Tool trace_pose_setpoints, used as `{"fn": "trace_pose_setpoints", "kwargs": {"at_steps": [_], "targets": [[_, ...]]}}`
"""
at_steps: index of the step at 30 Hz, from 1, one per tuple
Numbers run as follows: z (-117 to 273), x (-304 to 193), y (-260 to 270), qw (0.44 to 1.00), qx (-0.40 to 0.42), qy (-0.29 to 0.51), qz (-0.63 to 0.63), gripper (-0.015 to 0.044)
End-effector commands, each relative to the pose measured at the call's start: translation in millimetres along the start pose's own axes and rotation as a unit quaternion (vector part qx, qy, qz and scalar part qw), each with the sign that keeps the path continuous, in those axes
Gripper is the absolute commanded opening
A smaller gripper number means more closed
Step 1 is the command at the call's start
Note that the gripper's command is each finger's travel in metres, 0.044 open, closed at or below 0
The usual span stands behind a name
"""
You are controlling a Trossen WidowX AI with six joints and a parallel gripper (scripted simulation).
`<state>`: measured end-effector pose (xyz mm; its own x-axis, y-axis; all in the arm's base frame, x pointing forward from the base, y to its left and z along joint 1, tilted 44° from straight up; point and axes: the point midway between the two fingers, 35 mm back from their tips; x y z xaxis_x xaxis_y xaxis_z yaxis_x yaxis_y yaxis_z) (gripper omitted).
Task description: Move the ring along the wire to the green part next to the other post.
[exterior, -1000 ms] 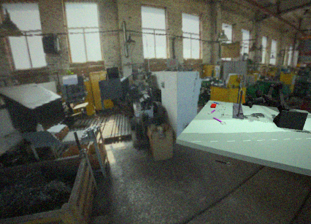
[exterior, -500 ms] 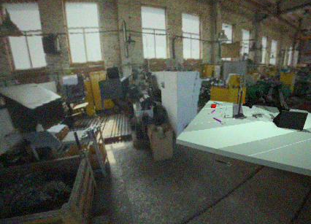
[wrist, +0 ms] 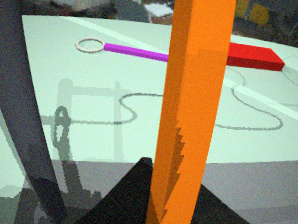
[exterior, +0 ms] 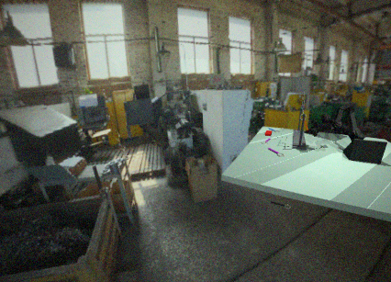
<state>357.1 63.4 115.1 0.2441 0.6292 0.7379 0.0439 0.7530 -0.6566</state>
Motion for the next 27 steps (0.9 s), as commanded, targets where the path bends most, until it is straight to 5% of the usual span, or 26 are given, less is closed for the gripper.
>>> {"fn": "trace_pose_setpoints", "kwargs": {"at_steps": [1, 10, 27], "targets": [[0, 0, 0, 1.0, 0.0, 0.0, 0.0, -0.0071], [2, 0, 0, 1.0, 0.0, 0.0, 0.0, 0.016], [50, 0, 1, 1.0, 0.003, 0.001, 0.002, 0.016]]}}
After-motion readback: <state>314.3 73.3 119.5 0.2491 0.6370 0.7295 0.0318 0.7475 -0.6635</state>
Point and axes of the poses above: the point midway between the two fingers, 35 mm back from their tips, its own z axis back along the fingers, its own y axis across the jaws, x = y × z, and after that the axes turned 5 degrees about -z, right-handed
